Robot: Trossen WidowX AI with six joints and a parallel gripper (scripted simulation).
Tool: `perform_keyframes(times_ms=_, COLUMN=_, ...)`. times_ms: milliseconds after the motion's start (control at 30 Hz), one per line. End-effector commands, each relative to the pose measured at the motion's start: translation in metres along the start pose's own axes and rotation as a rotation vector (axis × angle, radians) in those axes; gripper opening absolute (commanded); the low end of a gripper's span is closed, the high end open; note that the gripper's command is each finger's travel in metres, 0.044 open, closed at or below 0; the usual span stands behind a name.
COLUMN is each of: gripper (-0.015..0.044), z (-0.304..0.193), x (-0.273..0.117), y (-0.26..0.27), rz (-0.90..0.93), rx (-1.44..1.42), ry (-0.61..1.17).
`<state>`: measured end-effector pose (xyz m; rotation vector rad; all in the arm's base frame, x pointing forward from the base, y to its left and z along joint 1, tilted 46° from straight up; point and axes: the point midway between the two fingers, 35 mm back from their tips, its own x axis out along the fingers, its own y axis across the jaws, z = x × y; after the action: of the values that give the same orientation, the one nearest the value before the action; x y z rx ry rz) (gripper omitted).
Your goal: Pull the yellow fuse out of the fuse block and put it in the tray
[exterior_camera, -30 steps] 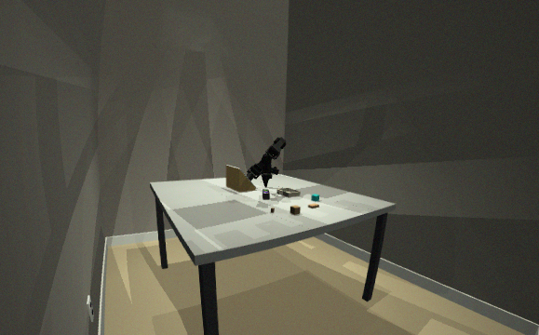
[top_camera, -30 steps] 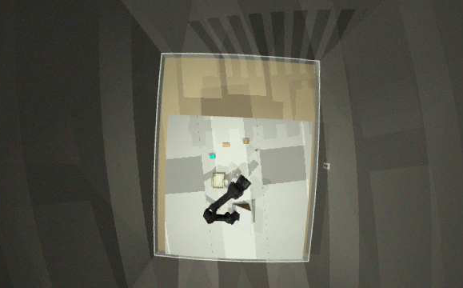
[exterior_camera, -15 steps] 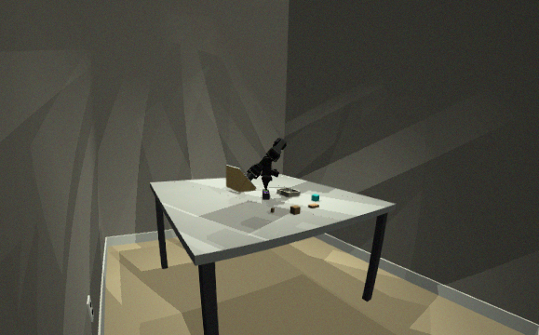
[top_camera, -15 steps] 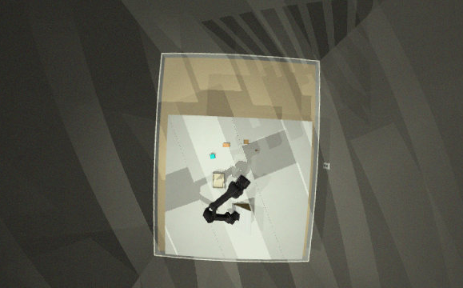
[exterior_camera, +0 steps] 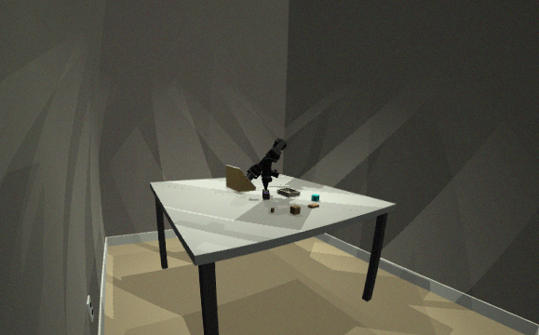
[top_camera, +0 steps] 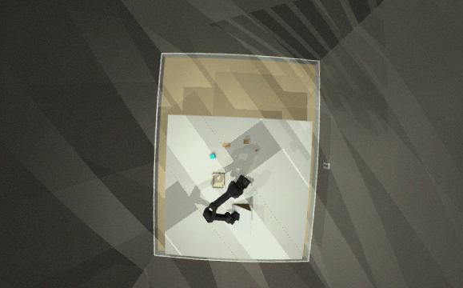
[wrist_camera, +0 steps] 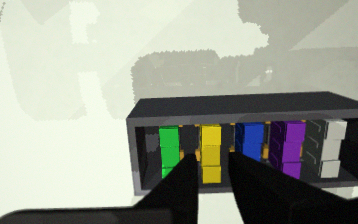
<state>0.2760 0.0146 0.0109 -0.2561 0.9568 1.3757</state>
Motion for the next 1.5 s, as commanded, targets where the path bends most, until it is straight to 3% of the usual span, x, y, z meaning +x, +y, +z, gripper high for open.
perform_keyframes(times_ms=0, gripper=0.0073, z=0.0005, x=0.0011, y=-0.0004, rz=-0.001, rx=0.005, ry=-0.005)
perform_keyframes(times_ms=467, gripper=0.0073, z=0.0007, x=0.0102, y=-0.0004, rz=-0.001, rx=0.005, ry=-0.005)
perform_keyframes(times_ms=833, gripper=0.0000, z=0.0003, x=0.0090, y=-0.0001, rz=0.000, rx=0.000, ry=0.000)
perform_keyframes(times_ms=1467, gripper=0.0000, z=0.0003, x=0.0015, y=-0.0006, rz=0.000, rx=0.001, ry=-0.001)
